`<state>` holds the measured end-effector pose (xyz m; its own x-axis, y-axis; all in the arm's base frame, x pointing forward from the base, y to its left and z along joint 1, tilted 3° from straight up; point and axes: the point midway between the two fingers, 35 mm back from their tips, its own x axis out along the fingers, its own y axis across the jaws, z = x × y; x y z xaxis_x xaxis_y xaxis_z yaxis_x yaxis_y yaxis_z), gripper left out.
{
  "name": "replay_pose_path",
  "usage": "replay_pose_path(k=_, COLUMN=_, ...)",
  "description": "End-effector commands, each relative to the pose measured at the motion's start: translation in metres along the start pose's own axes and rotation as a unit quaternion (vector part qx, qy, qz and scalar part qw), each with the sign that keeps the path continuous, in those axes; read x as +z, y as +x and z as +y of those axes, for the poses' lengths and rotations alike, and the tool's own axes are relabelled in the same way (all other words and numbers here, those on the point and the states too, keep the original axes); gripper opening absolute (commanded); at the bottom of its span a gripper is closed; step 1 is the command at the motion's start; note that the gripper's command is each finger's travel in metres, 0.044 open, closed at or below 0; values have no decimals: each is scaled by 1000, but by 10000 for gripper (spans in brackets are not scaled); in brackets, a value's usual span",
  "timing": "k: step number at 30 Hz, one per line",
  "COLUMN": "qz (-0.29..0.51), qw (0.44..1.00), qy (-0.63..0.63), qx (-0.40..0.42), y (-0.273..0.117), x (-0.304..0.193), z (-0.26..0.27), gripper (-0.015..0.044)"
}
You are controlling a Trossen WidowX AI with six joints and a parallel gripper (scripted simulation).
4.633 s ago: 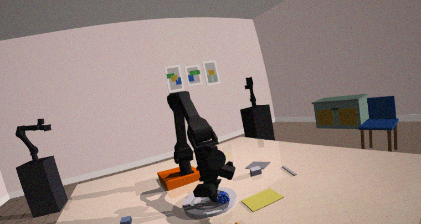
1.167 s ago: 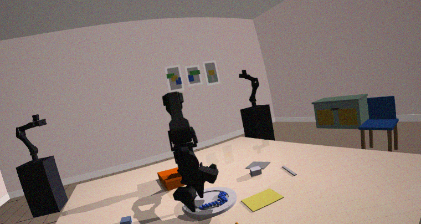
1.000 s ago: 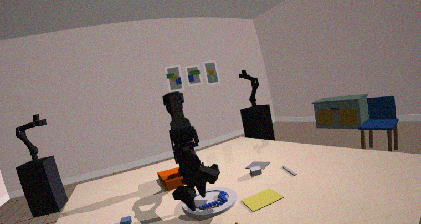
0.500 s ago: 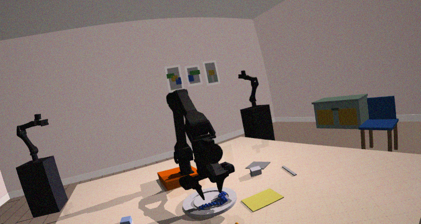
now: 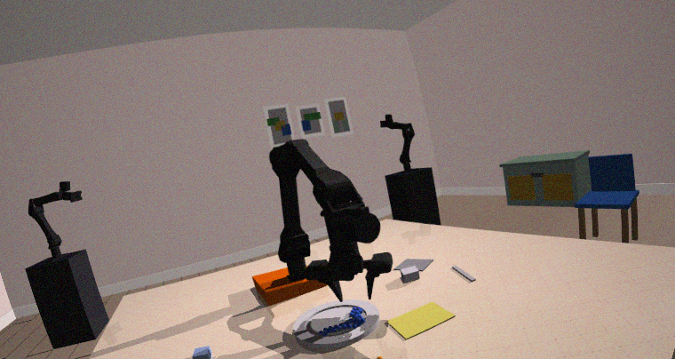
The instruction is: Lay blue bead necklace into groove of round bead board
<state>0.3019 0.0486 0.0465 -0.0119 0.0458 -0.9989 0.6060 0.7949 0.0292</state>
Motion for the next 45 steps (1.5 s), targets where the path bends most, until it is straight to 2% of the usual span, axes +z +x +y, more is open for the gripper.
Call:
replay_pose_path(k=1, qz=-1, qw=999, qy=37, qx=4, y=-4, x=-4, z=1, gripper=310)
replay_pose_path(k=40, qz=-1, qw=999, qy=37, qx=4, y=36, x=-4, z=2, gripper=310)
replay_pose_path(k=45, qz=-5, qw=999, qy=34, qx=5, y=34, x=-3, z=2, gripper=179)
